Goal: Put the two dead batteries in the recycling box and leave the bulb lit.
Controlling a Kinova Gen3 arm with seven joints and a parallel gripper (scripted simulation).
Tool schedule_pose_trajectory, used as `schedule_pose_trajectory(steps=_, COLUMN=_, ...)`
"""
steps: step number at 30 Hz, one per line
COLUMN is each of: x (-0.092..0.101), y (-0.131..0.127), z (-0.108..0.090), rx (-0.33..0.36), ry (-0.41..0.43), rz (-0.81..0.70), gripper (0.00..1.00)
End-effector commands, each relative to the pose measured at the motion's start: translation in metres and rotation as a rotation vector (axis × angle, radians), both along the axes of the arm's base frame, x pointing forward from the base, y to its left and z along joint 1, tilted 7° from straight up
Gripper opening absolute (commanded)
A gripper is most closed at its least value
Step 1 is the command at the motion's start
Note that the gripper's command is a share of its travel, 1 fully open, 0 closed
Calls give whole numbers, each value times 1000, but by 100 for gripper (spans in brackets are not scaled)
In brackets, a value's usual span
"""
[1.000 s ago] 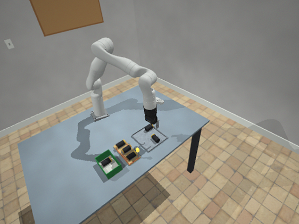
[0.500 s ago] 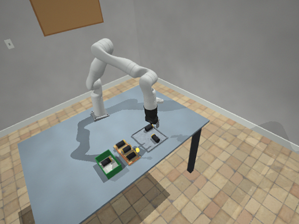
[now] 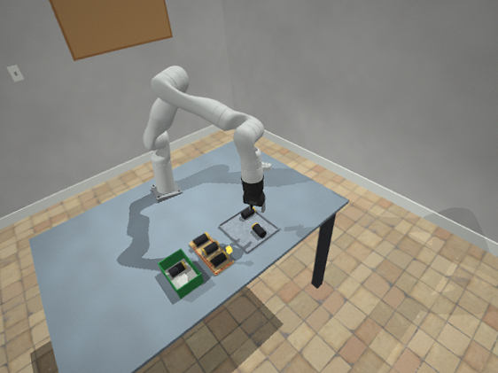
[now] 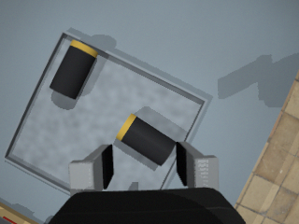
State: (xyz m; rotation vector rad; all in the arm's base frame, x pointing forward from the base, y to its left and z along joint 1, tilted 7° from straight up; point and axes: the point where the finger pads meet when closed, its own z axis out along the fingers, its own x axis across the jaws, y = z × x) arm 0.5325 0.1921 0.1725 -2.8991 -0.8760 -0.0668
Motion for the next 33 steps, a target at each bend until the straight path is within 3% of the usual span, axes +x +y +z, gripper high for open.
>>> schedule_pose_trajectory(steps=1, x=1, y=-1, z=0, rx=1, ry=-5, rz=36, gripper=90)
schedule_pose_trajectory(steps=33, x=1, y=-1, z=0, rx=-4, ry=-75, rz=605, gripper=90)
